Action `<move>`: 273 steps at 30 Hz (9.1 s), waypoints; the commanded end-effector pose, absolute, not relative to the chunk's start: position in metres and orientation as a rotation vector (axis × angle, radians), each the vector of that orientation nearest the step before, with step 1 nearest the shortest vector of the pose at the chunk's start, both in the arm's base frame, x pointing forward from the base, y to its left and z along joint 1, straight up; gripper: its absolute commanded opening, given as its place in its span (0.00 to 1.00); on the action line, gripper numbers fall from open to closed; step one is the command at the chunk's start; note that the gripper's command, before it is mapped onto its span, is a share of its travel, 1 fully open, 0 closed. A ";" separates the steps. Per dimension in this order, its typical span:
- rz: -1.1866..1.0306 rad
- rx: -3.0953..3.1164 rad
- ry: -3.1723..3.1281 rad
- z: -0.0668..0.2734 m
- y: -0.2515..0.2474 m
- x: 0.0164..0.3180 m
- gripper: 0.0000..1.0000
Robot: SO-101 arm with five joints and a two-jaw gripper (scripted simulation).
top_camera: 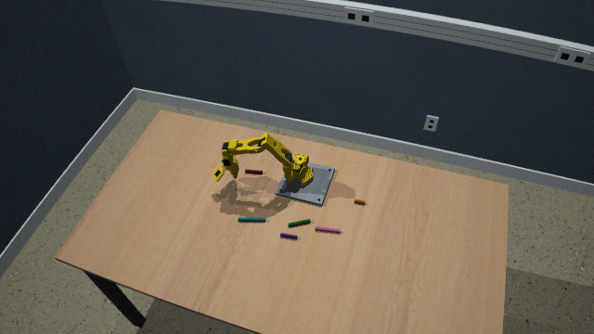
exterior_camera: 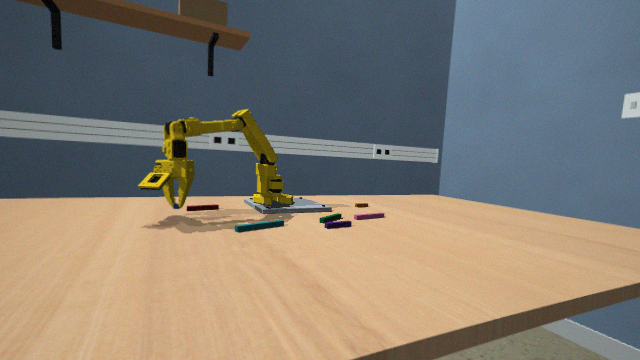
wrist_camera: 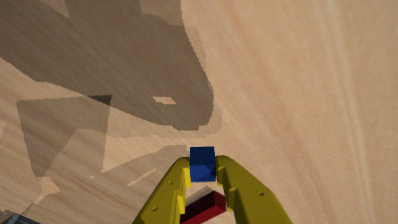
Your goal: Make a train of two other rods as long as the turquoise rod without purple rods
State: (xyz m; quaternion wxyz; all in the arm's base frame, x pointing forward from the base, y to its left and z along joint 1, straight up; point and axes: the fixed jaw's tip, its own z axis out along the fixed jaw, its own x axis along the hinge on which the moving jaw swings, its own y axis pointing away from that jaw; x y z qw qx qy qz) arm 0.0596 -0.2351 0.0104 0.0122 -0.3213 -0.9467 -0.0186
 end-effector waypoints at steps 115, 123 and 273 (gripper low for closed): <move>-0.002 0.702 -3.062 0.016 -0.196 0.050 0.00; -0.002 0.702 -3.062 0.008 -0.196 0.050 0.00; -0.031 0.693 -3.063 -0.002 -0.197 0.049 0.00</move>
